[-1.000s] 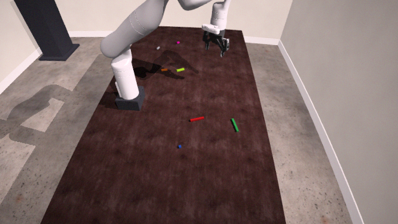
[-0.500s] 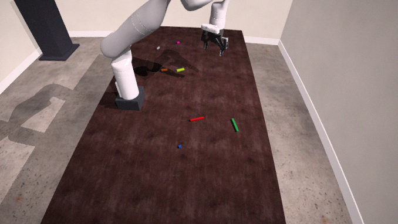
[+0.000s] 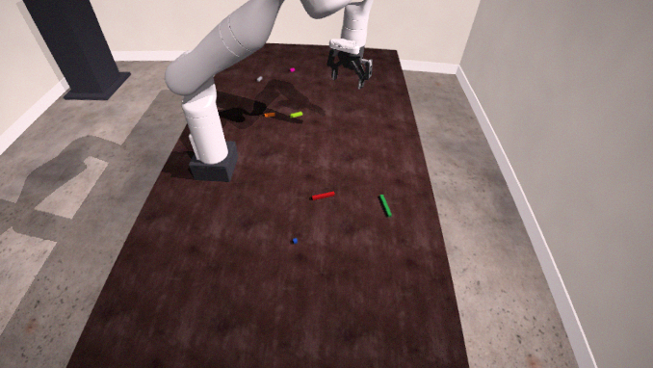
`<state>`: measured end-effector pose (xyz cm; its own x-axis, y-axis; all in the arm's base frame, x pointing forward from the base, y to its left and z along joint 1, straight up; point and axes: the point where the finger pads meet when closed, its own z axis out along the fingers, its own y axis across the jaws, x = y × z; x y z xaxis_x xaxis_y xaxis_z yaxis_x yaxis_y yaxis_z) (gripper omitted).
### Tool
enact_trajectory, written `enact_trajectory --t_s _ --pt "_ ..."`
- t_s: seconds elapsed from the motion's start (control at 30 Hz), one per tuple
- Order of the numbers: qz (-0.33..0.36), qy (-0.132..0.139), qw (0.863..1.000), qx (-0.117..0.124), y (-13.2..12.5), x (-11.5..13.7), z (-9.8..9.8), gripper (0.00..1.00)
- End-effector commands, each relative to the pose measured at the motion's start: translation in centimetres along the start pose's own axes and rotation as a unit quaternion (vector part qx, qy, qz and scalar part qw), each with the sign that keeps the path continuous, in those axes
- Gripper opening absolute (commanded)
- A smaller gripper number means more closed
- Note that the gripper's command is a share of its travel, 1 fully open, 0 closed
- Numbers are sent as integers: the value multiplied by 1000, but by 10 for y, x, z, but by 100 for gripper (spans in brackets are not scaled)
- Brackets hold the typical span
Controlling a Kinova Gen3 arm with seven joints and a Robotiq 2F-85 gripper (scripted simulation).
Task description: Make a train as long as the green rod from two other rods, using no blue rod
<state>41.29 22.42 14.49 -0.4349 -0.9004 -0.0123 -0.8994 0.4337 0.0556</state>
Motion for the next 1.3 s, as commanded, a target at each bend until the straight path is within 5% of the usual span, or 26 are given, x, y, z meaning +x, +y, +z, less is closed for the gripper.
enact_trajectory --t_s 0.0,1.27 --pt "-1 0 1000 0 1 -1 0 100" --pt "-125 1 992 -4 41 -32 14 100"
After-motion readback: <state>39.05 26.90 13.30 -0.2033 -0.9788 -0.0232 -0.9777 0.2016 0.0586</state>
